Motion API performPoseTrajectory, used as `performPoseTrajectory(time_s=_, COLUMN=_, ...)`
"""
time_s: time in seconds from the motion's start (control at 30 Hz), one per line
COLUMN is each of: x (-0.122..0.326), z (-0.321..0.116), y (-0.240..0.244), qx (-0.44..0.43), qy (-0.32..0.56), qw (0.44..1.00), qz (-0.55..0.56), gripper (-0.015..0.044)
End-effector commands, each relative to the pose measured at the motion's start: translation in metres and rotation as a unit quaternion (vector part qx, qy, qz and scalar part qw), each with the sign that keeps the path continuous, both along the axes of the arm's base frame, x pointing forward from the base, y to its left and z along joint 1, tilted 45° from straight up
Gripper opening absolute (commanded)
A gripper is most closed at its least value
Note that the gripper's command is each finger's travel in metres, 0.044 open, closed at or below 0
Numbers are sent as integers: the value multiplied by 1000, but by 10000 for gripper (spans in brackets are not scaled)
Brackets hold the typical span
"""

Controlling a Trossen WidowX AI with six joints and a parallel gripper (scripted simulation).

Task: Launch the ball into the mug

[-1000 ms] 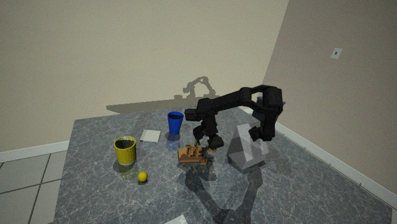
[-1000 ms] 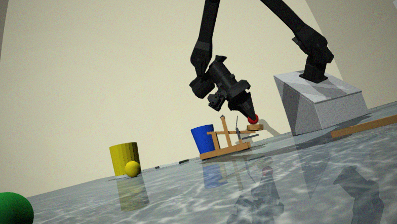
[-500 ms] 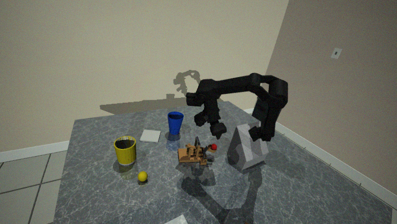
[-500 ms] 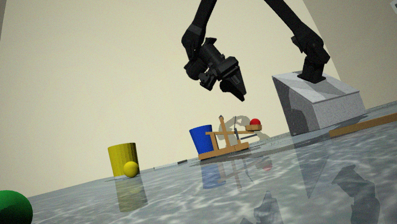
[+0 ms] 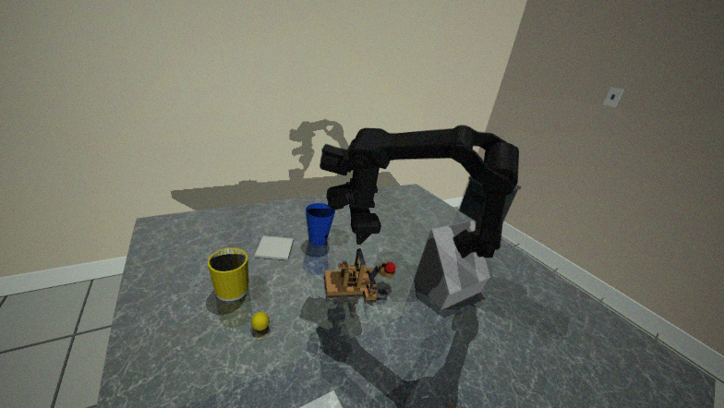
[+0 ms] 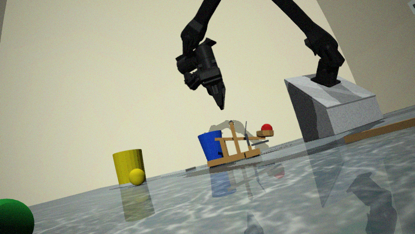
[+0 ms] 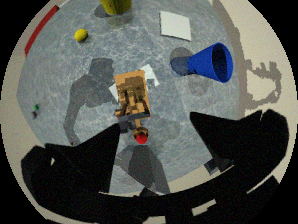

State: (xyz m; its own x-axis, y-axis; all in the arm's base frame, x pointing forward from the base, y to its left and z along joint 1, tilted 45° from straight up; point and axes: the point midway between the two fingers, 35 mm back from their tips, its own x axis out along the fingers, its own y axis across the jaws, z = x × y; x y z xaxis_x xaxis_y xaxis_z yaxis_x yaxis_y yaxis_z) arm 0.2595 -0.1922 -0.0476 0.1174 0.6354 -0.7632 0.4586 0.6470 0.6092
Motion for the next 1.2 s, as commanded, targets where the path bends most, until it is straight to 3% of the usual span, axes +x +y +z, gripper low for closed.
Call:
performPoseTrajectory(time_s=0.0, x=31, z=-6, y=-26, qx=-35, qy=-40, qw=998, qz=-40, gripper=440)
performPoseTrajectory(time_s=0.33, x=107, z=4, y=-94, qx=-106, qy=-159, qw=973, qz=-129, gripper=440)
performPoseTrajectory(time_s=0.67, x=175, z=43, y=-152, qx=-143, qy=-291, qw=926, qz=-192, gripper=440)
performPoseTrajectory(time_s=1.17, x=178, z=53, y=-147, qx=-143, qy=-306, qw=922, qz=-189, gripper=440)
